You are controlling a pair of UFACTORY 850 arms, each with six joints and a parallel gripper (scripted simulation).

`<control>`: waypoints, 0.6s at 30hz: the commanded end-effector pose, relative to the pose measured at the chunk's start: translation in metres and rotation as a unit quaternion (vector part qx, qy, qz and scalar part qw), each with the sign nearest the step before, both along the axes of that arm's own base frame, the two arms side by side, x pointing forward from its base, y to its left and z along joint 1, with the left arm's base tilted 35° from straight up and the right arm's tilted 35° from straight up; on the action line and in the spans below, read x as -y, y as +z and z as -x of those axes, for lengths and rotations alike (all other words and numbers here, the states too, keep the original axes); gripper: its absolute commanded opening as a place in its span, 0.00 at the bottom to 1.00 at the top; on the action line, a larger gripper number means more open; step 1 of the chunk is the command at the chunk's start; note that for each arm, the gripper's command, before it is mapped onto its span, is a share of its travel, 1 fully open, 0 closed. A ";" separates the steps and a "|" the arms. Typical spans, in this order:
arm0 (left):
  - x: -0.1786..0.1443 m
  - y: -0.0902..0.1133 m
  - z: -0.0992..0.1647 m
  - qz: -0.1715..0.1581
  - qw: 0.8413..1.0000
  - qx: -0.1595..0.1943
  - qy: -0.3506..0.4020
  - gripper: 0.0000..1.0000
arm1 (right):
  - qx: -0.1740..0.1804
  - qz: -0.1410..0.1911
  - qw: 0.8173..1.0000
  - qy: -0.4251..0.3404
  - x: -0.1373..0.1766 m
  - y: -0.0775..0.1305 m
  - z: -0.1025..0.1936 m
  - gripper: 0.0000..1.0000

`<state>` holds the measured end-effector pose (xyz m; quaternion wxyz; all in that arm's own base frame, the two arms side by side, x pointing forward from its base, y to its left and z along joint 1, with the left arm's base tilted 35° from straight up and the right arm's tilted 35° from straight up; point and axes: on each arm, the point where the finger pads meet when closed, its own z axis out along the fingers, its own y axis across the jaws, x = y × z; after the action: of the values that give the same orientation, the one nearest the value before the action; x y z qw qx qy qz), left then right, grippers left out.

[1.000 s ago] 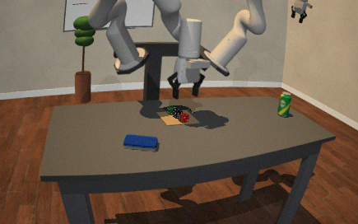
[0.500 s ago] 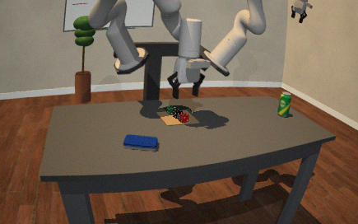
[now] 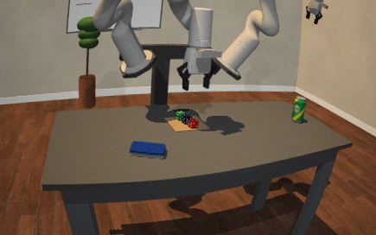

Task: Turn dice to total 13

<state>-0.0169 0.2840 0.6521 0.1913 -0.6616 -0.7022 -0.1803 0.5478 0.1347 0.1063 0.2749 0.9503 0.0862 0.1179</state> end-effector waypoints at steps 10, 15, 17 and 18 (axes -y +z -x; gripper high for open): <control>0.000 0.001 0.000 -0.001 1.000 0.000 0.000 1.00 | 0.000 0.000 1.000 0.000 -0.016 0.027 0.008 1.00; 0.000 0.001 0.000 -0.001 1.000 0.000 0.000 1.00 | 0.000 0.000 1.000 0.000 -0.017 0.027 0.009 1.00; 0.000 0.001 0.000 -0.001 1.000 0.000 0.000 1.00 | 0.000 0.000 1.000 0.000 -0.017 0.027 0.009 1.00; 0.000 0.001 0.000 -0.001 1.000 0.000 0.000 1.00 | 0.000 0.000 1.000 0.000 -0.017 0.027 0.009 1.00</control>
<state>-0.0169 0.2840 0.6521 0.1913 -0.6616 -0.7022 -0.1803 0.5386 0.1507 0.1330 0.2753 0.9503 0.0862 0.1171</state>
